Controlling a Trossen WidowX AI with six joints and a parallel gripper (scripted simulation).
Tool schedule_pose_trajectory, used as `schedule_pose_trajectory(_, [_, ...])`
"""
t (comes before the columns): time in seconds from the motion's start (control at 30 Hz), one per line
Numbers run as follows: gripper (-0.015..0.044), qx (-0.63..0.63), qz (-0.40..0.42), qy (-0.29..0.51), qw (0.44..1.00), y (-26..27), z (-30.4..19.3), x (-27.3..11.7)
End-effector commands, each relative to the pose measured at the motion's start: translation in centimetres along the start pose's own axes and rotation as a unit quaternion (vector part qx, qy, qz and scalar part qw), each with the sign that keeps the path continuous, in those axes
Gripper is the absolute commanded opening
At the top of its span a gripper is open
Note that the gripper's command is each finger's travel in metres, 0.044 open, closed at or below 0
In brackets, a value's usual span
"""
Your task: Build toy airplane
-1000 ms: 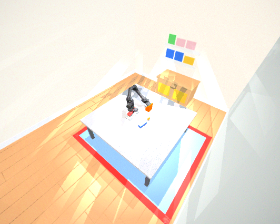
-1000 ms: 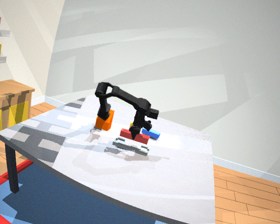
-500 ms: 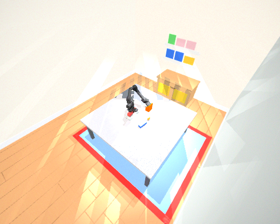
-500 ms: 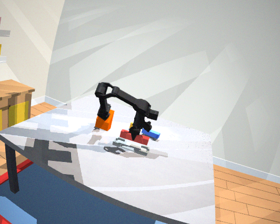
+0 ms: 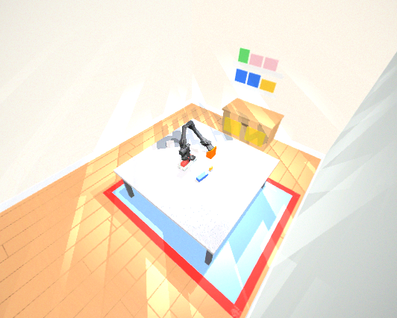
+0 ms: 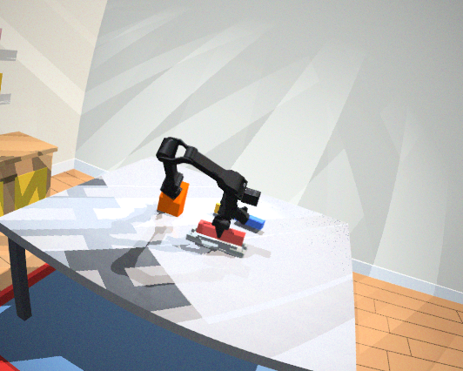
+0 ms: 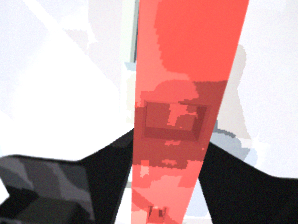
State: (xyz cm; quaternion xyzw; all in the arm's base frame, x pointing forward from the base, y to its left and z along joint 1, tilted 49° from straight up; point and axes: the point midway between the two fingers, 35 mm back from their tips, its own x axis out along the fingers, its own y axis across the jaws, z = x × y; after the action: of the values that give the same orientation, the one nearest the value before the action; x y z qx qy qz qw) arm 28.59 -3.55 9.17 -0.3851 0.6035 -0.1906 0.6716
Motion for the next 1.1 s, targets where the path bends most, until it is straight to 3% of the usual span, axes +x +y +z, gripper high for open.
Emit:
schedule_pose_trajectory(0.0, [0.0195,-0.003,-0.003,0.000,1.000,-0.11,-0.04,0.63])
schedule_pose_trajectory(0.2, [0.0195,-0.003,-0.004,0.000,1.000,-0.14,-0.07,1.02])
schedule_pose_trajectory(0.37, [0.0161,0.000,-0.001,0.001,1.000,-0.07,-0.09,0.86])
schedule_pose_trajectory(0.53, [0.0030,0.000,-0.001,0.001,1.000,-0.07,-0.09,0.86])
schedule_pose_trajectory(1.07, [0.0440,0.000,-0.001,0.001,1.000,-0.07,-0.09,0.86])
